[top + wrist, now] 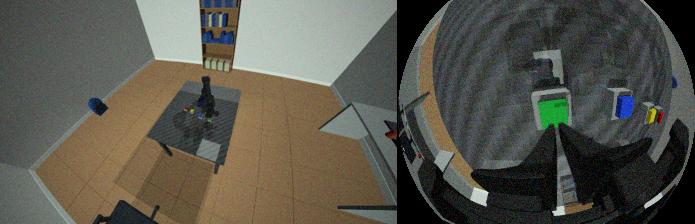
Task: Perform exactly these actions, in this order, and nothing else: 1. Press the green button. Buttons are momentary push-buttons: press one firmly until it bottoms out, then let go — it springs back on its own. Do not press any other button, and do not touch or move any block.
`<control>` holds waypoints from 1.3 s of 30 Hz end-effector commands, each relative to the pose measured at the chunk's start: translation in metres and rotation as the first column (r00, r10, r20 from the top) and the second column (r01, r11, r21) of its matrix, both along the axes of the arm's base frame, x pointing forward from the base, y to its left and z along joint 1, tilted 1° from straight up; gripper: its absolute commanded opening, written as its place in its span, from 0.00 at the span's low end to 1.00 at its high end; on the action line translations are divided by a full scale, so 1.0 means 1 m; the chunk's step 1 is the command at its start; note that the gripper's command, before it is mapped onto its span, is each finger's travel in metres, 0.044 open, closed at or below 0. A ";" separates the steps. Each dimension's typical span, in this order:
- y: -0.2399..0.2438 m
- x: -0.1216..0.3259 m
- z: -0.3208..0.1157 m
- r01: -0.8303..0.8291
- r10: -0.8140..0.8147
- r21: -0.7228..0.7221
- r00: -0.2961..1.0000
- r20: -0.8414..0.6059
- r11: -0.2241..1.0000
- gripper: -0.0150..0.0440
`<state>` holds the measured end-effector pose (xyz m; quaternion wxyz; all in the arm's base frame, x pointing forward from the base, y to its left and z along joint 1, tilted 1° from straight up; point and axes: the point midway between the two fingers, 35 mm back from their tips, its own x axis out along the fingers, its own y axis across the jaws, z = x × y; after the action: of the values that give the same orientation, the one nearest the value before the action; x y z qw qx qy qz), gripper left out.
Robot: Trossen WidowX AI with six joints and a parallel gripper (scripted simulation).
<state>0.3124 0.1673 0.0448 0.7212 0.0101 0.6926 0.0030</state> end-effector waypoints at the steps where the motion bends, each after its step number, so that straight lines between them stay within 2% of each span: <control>1: -0.001 0.000 -0.006 0.005 -0.005 -0.004 1.000 -0.001 1.000 0.29; 17: 0.000 0.001 -0.031 0.005 -0.005 -0.004 1.000 -0.001 1.000 0.29; 39: 0.000 0.001 -0.031 0.005 -0.005 -0.004 1.000 -0.001 1.000 0.29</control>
<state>0.3137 0.1678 0.0148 0.7215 0.0104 0.6924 0.0030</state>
